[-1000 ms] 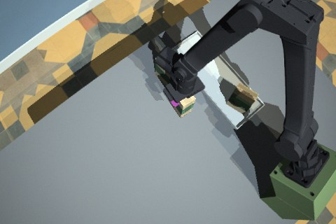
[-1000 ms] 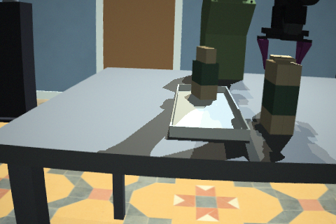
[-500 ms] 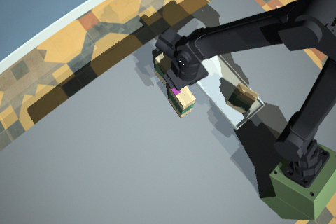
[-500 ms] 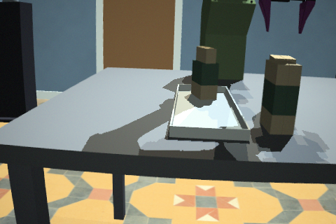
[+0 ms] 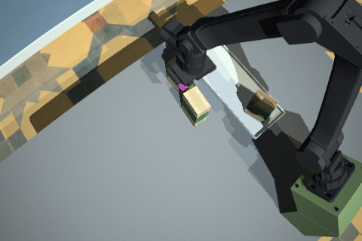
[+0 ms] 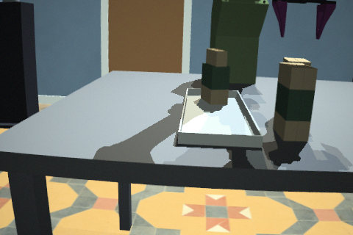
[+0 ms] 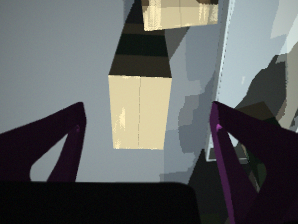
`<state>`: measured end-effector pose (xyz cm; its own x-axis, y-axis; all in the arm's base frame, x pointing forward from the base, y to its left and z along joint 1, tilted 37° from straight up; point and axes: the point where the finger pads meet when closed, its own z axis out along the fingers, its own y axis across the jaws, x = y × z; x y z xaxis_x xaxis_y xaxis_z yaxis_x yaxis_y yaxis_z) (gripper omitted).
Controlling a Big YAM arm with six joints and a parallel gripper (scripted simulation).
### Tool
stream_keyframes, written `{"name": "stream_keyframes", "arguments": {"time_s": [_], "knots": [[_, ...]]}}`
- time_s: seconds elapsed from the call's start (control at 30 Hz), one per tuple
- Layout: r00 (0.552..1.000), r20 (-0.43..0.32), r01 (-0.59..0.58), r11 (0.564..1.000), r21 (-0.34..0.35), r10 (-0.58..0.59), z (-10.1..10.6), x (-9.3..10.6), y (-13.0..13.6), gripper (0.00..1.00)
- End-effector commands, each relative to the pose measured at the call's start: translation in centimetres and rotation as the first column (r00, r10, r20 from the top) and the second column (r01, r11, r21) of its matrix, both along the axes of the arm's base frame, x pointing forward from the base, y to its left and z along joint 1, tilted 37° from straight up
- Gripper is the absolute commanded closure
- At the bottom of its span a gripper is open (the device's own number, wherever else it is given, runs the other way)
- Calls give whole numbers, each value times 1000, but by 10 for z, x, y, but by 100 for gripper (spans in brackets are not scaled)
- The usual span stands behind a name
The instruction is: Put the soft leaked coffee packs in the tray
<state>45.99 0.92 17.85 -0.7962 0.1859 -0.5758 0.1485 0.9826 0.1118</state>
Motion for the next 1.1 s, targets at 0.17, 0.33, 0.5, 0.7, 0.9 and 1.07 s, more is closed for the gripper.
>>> {"name": "stream_keyframes", "arguments": {"time_s": [0.17, 0.33, 0.5, 0.7, 0.9, 1.07], "knots": [[997, 33, -71, 995, -75, 74, 53, 62, -37, 22], [995, 13, -93, 993, -75, 95, 42, 48, -25, 22], [994, 46, -91, 993, -80, 95, 49, 66, -26, 22], [994, 54, -90, 993, -82, 94, 35, 85, -26, 22], [994, 66, -87, 993, -81, 92, 32, 89, -26, 22], [994, 53, -88, 993, -79, 92, 29, 86, -26, 22]]}}
